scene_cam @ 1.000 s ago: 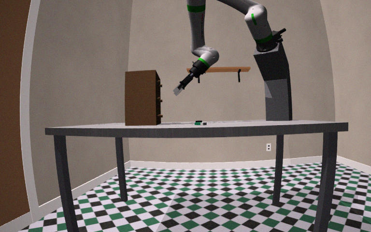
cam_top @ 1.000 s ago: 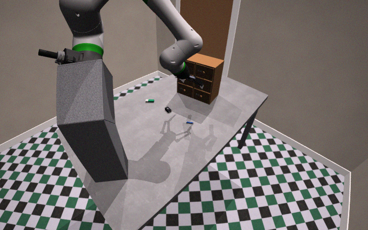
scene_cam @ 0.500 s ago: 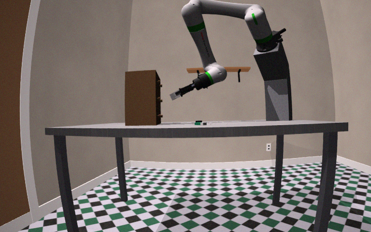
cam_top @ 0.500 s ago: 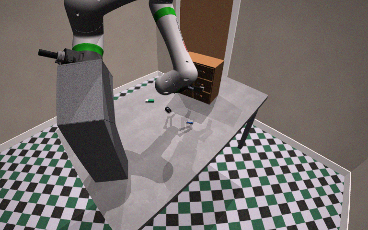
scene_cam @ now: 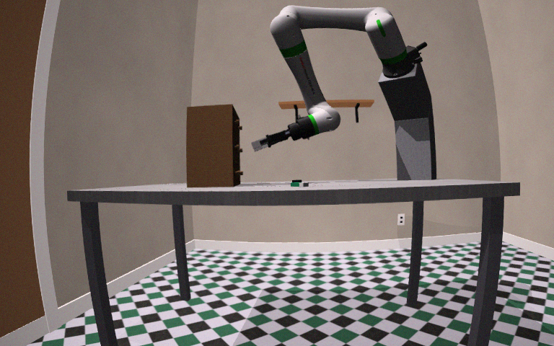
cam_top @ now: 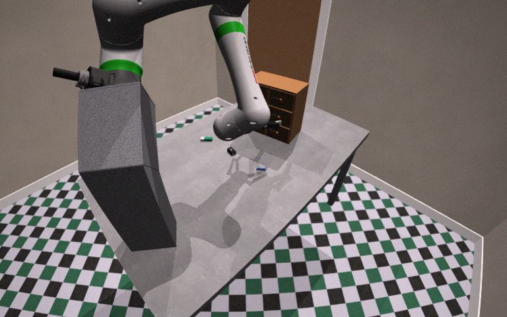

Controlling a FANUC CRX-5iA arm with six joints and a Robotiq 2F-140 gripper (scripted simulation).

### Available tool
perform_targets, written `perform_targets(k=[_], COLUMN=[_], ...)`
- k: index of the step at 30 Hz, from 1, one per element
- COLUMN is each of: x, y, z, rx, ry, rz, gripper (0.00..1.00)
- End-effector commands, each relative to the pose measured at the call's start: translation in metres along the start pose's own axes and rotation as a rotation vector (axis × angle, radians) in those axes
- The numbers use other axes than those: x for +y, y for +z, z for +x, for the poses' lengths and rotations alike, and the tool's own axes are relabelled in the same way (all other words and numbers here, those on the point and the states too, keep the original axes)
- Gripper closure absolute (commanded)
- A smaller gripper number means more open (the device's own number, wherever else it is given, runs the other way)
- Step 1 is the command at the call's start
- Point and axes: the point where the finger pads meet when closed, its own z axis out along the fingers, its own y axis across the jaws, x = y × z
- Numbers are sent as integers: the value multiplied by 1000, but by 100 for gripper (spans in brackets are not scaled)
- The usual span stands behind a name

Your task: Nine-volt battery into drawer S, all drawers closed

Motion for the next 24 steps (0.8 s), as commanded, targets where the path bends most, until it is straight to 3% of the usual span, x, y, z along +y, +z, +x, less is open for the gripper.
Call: perform_targets(k=[1, 24], x=[0, 0], y=[0, 2], z=[0, 6], rx=[0, 0], ry=[0, 0], rz=[0, 0], gripper=[0, 0])
